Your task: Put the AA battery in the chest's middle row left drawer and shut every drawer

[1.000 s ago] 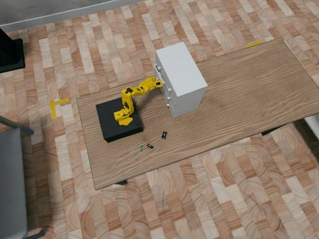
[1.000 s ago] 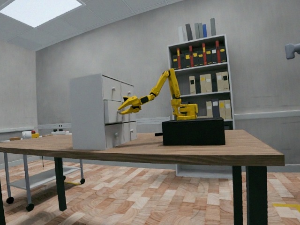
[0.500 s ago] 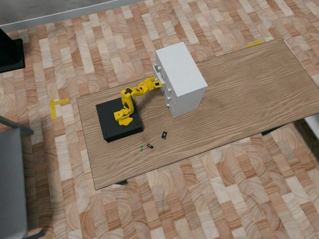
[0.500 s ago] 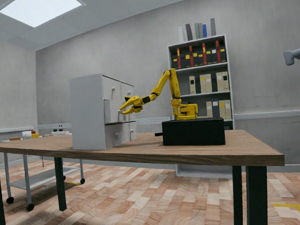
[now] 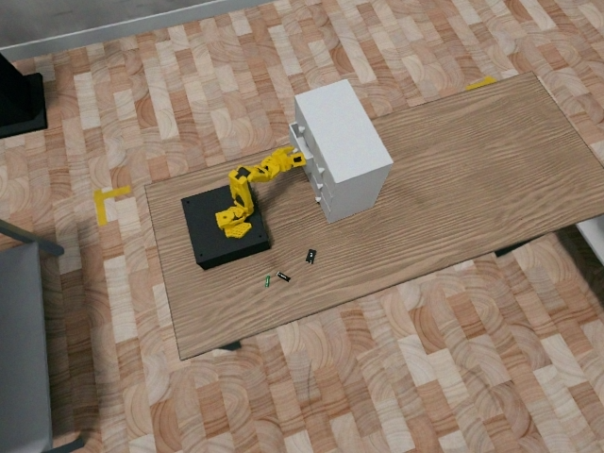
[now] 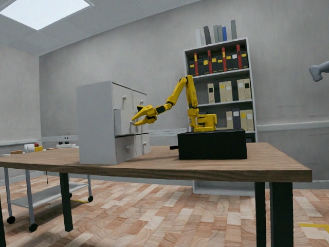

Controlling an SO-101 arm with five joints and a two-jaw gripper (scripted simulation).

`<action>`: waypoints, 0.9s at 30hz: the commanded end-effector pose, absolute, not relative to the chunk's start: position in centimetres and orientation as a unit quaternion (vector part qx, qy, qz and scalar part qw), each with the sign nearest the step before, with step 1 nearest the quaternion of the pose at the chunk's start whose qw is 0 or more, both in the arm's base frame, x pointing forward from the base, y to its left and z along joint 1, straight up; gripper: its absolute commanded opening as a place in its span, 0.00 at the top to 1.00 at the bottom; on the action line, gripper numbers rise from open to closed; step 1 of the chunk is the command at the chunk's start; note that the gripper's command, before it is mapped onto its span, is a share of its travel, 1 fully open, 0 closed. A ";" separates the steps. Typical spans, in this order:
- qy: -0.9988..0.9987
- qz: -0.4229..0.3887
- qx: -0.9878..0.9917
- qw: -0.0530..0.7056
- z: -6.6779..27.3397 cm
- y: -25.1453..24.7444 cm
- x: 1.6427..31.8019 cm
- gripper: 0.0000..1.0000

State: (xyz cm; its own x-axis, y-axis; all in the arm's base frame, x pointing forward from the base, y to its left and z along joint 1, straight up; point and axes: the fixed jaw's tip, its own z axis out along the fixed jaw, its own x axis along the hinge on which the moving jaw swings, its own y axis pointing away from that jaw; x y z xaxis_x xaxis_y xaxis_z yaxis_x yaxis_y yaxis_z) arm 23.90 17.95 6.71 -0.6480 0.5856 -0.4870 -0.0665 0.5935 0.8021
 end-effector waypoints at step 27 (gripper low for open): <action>0.807 0.433 0.144 0.374 6.8 18.4 22.0 1.00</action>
